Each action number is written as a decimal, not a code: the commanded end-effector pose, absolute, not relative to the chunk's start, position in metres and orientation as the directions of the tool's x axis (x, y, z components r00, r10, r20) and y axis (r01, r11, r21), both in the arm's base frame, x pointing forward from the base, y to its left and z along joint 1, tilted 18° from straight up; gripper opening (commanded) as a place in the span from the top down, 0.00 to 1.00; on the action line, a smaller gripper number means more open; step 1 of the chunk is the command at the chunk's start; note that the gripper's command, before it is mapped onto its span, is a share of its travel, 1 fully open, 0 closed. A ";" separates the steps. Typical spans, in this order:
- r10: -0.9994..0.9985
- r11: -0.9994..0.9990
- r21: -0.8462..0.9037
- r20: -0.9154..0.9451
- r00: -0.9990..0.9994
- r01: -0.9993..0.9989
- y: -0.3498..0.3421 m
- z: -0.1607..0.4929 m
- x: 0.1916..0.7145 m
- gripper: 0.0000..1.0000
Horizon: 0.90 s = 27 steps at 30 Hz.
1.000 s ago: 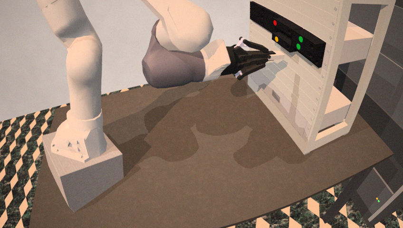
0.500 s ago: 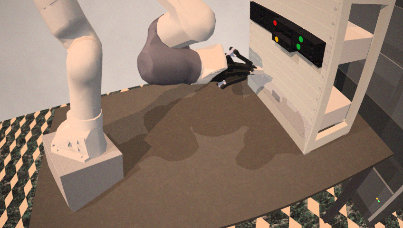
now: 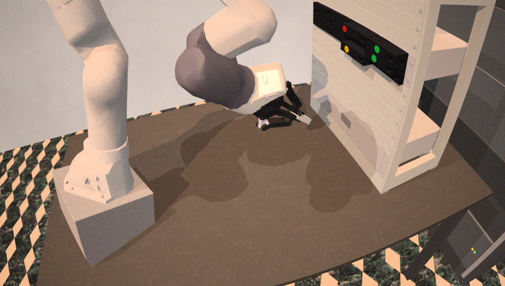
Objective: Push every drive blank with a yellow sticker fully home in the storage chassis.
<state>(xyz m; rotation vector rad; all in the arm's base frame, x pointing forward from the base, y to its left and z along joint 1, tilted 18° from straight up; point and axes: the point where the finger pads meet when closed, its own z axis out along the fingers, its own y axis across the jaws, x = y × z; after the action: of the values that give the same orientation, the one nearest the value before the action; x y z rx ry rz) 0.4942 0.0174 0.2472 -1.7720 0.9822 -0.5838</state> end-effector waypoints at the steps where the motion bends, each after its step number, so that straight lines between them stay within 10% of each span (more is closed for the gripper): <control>1: -0.847 -0.202 -0.870 -0.076 0.526 -0.450 0.003 0.227 0.493 1.00; 27: -0.924 -0.281 -0.925 0.189 0.332 -0.257 -0.020 0.279 0.566 1.00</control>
<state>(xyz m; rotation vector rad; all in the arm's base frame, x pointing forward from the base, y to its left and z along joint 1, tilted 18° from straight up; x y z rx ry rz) 0.5607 -0.0243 0.2694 -1.7345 1.1577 -0.8405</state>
